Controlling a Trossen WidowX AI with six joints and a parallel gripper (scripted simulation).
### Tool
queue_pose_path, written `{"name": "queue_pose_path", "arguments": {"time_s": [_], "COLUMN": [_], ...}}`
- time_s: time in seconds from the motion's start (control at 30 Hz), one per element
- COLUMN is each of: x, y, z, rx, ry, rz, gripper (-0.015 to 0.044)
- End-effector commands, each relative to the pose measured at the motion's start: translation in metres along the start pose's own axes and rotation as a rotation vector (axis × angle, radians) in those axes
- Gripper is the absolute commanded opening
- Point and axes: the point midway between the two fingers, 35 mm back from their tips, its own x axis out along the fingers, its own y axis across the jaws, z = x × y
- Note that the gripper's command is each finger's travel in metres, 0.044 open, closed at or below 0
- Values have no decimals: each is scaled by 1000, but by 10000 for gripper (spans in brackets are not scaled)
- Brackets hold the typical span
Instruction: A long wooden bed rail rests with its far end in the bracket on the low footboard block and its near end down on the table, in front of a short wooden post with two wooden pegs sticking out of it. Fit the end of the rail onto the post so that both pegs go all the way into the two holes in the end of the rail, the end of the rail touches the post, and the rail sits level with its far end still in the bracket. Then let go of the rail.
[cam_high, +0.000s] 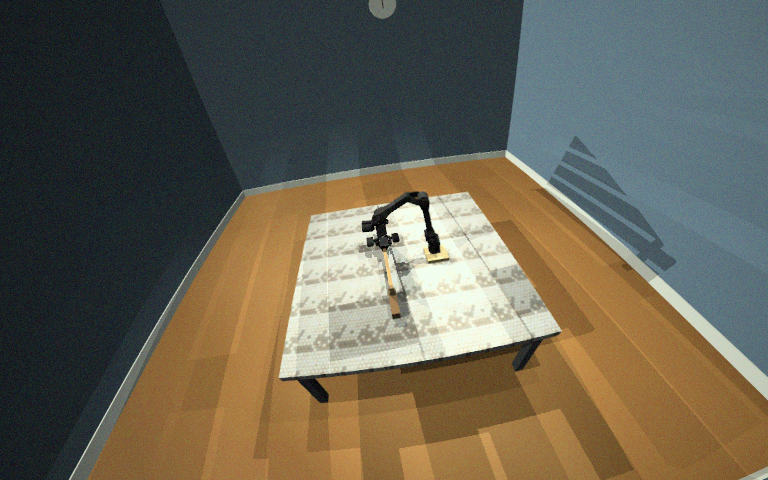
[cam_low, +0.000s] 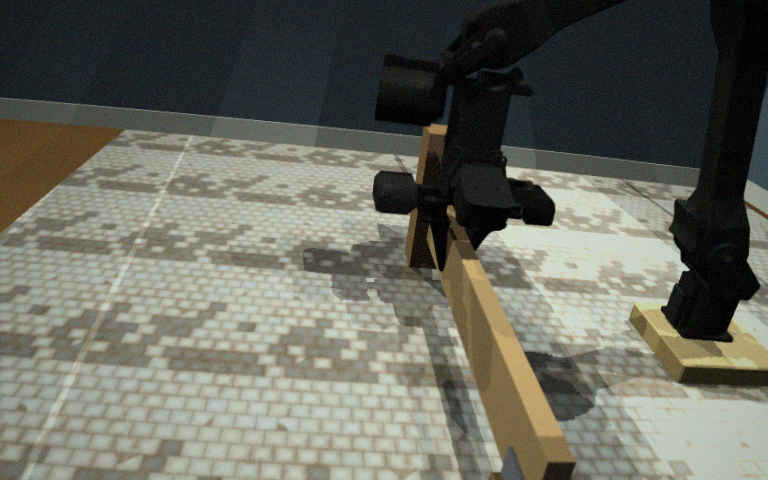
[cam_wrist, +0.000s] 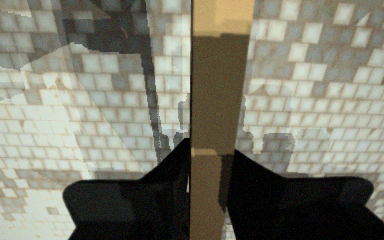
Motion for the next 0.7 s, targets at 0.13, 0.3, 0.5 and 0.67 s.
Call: {"name": "queue_pose_path", "arguments": {"time_s": [0.13,0.3,0.5,0.67], "x": [-1,-2,-3,-3], "y": [0,0,0,0], "z": [-5,-5,-5,-5], "rx": [4,4,4,4], "ry": [10,10,10,10], "rz": [-1,-1,-1,-1], "gripper": [0,0,0,0]}}
